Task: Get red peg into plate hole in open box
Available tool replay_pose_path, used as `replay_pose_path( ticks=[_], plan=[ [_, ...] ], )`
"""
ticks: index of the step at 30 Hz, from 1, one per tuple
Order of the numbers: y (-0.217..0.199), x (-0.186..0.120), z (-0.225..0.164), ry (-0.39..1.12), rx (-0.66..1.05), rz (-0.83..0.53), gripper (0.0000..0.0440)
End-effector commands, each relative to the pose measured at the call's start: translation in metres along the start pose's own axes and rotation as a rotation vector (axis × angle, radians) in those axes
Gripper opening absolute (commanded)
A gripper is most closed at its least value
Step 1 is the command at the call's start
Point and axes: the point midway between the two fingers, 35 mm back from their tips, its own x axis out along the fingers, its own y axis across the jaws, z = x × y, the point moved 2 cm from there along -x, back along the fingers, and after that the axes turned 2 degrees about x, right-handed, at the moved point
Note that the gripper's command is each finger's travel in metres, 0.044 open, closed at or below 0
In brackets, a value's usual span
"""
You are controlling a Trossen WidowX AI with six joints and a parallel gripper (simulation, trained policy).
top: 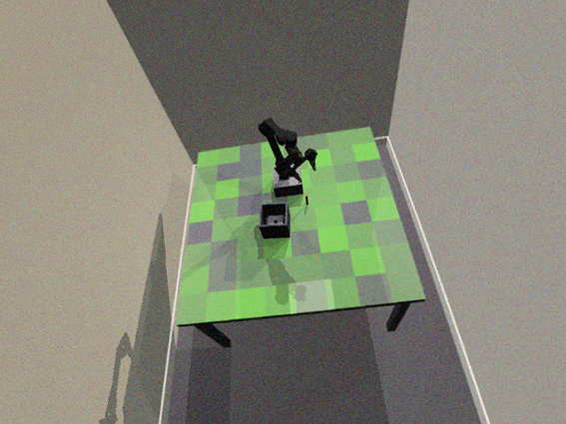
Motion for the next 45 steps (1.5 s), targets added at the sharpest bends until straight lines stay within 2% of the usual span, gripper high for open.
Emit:
replay_pose_path(
  ticks=[1,11,25,36,45],
  plan=[
    [-0.015,0.005,-0.013,0.060,0.051,-0.049,0.0440],
    [-0.060,0.004,-0.055,0.251,0.257,-0.238,0.0440],
    [-0.104,-0.014,-0.116,0.469,0.567,-0.551,0.0440],
    [-0.121,-0.031,-0.161,0.577,0.786,-0.821,0.0440],
    [-0.129,-0.044,-0.192,0.607,0.908,-1.041,0.0440]
  ],
)
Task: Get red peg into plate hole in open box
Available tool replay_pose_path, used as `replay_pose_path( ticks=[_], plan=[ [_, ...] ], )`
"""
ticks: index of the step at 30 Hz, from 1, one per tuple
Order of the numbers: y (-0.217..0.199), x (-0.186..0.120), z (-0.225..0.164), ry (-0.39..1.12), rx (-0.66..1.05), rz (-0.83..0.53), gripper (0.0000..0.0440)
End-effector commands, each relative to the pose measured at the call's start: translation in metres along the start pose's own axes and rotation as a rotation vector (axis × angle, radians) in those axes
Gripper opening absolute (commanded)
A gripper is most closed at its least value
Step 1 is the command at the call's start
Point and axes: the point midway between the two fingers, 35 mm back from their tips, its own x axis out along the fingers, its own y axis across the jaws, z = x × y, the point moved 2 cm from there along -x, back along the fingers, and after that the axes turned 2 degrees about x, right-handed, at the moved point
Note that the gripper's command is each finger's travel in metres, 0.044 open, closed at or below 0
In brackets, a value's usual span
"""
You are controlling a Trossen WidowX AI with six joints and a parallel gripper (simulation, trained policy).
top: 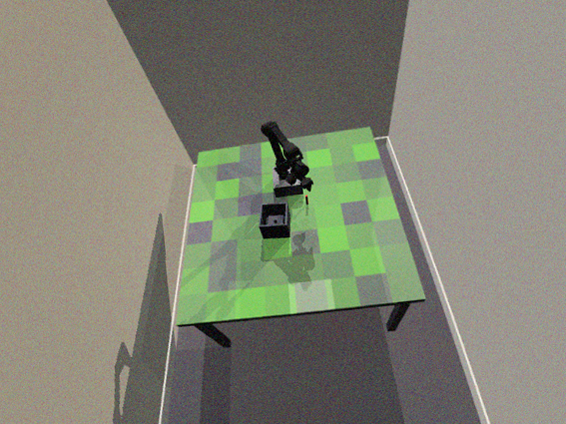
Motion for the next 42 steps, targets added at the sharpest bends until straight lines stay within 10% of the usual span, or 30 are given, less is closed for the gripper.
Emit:
replay_pose_path(
  ticks=[1,42],
  plan=[
    [-0.008,0.010,-0.002,-0.002,0.049,-0.067,0.0440],
    [-0.063,0.114,0.012,-0.241,0.120,-0.381,0.0427]
  ],
)
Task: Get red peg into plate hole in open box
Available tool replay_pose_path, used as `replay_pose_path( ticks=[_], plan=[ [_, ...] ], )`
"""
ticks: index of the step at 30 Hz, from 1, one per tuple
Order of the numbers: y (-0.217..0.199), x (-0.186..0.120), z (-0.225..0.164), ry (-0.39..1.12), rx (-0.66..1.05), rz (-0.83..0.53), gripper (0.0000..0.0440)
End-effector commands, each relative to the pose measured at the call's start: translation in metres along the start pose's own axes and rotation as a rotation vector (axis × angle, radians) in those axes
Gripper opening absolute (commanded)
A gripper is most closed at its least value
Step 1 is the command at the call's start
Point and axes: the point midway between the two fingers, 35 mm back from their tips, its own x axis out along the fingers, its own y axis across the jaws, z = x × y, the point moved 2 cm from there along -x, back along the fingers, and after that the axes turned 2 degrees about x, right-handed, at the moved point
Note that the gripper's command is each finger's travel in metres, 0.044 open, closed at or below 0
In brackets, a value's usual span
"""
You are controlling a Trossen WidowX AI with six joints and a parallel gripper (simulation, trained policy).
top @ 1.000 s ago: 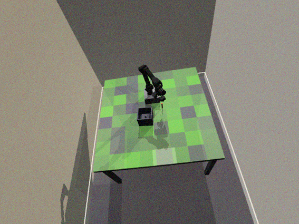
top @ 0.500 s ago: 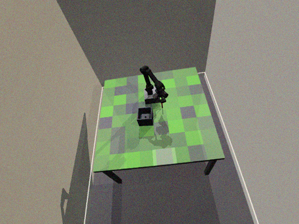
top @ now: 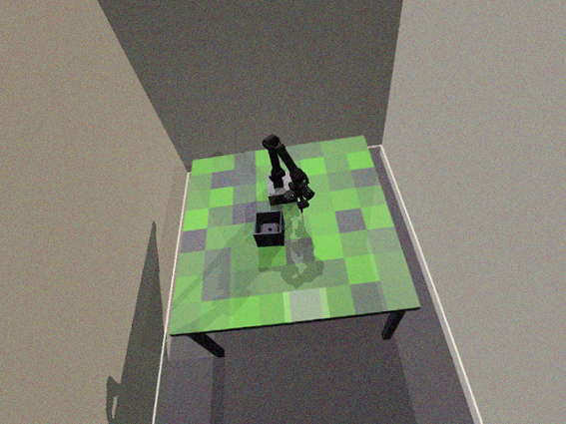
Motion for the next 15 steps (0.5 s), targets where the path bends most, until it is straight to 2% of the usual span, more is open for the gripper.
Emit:
replay_pose_path(
  ticks=[1,11,13,15],
  plan=[
    [0.000,0.011,0.002,-0.019,0.007,-0.010,0.0426],
    [0.002,0.041,0.005,-0.050,0.031,0.007,0.0408],
    [0.003,0.046,0.004,-0.052,0.031,0.010,0.0377],
    [0.006,0.050,0.003,-0.049,0.028,0.015,0.0326]
  ],
)
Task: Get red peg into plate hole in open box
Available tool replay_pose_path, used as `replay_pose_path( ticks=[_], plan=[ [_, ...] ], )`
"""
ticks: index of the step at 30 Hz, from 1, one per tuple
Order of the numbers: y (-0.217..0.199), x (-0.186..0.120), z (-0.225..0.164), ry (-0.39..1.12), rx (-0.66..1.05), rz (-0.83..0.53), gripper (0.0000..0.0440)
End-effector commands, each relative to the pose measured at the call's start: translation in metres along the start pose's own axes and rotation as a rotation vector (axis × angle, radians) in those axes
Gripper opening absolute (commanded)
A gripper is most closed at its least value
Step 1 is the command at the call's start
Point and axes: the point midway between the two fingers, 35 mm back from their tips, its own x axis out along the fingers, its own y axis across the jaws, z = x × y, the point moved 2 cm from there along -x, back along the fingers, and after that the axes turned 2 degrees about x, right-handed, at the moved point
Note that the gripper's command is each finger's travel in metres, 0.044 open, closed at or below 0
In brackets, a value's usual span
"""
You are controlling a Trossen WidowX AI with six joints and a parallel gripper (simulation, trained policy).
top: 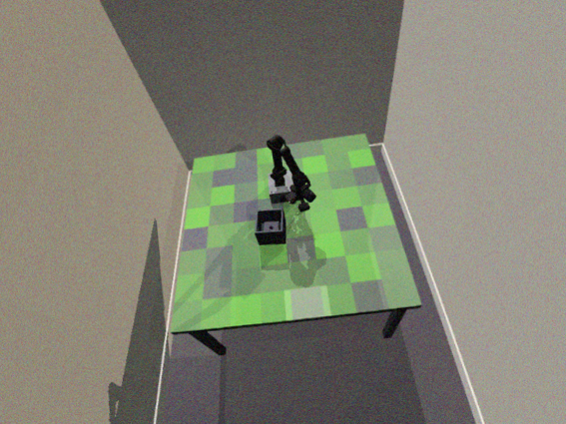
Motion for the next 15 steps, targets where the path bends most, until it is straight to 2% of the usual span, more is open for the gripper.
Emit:
replay_pose_path(
  ticks=[1,11,14,15],
  plan=[
    [0.001,0.009,-0.001,-0.006,0.001,-0.004,0.0301],
    [0.013,0.023,-0.012,0.017,-0.045,0.021,0.0066],
    [0.016,0.025,-0.015,0.026,-0.064,0.030,0.0015],
    [0.017,0.023,-0.015,0.028,-0.062,0.037,0.0013]
  ],
)
